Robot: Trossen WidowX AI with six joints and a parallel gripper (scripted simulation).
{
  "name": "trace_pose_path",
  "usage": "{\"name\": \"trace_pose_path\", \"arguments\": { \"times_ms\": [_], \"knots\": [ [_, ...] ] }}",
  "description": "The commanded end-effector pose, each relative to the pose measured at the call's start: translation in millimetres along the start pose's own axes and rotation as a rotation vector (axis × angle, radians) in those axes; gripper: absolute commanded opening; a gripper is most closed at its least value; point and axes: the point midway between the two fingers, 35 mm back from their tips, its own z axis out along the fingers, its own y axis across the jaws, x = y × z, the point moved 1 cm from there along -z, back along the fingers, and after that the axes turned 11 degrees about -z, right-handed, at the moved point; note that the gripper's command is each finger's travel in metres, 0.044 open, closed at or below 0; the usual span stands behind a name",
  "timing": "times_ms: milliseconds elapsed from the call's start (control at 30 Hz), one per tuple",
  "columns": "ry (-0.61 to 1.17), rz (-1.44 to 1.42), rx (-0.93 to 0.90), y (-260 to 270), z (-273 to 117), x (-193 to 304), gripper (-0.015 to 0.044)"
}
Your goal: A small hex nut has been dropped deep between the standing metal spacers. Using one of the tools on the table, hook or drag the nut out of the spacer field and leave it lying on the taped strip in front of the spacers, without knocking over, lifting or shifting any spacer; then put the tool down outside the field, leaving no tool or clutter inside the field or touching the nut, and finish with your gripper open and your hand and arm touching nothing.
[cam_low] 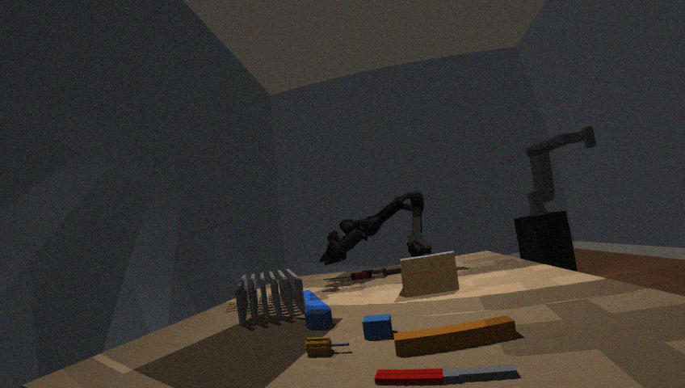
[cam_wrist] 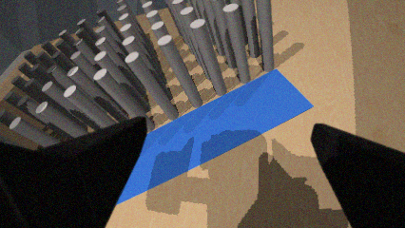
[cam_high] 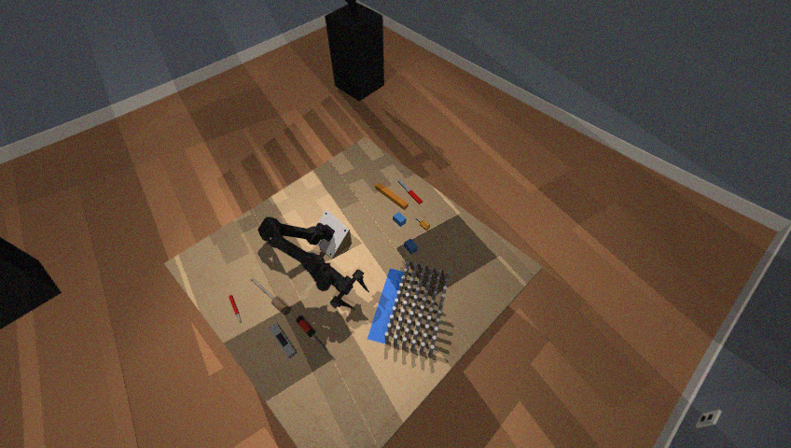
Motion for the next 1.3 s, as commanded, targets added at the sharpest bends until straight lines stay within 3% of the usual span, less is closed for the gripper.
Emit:
{"name": "trace_pose_path", "arguments": {
  "times_ms": [0, 200, 1267],
  "knots": [
    [-0.063, 0.096, 0.012, 67, 14, -16, 0.0440],
    [-0.129, 0.184, 0.013, 119, 11, -24, 0.0440],
    [-0.129, 0.184, 0.013, 119, 11, -24, 0.0440]
  ]
}}
